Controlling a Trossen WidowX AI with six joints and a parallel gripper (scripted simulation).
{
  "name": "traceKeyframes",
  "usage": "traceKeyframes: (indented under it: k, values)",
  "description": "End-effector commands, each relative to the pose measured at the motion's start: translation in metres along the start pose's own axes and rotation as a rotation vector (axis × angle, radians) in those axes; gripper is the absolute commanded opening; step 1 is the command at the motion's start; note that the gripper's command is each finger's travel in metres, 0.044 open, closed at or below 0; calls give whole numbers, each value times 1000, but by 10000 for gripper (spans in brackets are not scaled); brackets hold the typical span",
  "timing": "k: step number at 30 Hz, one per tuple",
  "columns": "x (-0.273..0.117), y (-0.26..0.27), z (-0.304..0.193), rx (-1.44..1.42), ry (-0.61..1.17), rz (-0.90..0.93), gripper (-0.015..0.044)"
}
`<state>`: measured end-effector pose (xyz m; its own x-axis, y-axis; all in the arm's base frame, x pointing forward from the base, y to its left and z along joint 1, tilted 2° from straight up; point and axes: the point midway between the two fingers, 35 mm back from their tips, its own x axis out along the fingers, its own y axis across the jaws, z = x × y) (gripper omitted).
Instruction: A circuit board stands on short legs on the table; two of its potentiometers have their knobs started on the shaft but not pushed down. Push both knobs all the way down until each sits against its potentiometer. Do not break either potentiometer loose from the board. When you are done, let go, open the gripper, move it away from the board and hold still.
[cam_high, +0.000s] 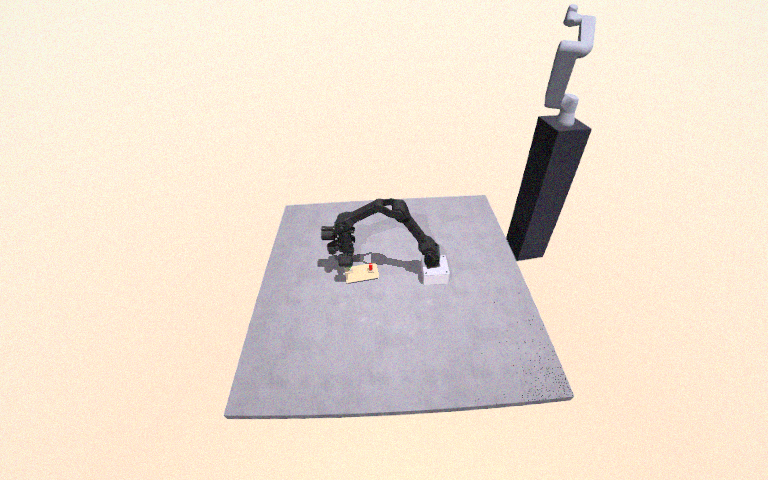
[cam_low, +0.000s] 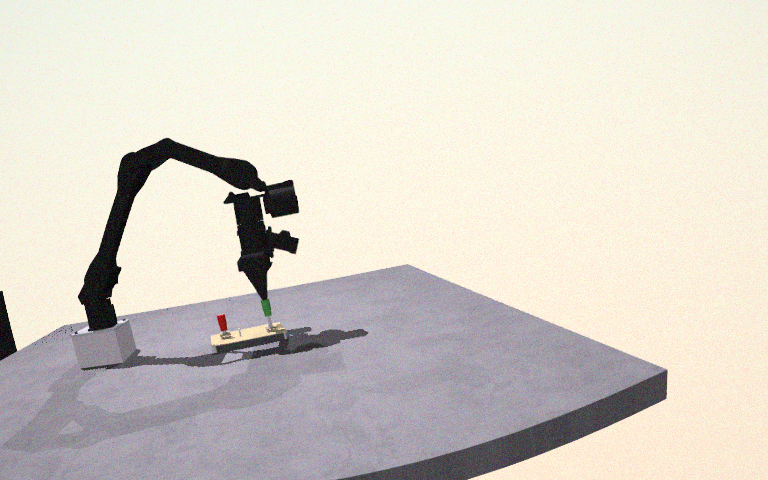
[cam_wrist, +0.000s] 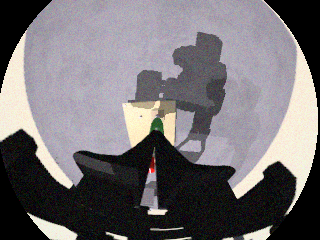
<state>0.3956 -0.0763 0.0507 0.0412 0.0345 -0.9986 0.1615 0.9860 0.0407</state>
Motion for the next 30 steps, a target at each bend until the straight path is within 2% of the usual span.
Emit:
traceKeyframes:
  k: [1, 30]
  values:
    - [0, 0, 0, -2, 1, -5, 0]
    - [12, -1, 0, -2, 1, -5, 0]
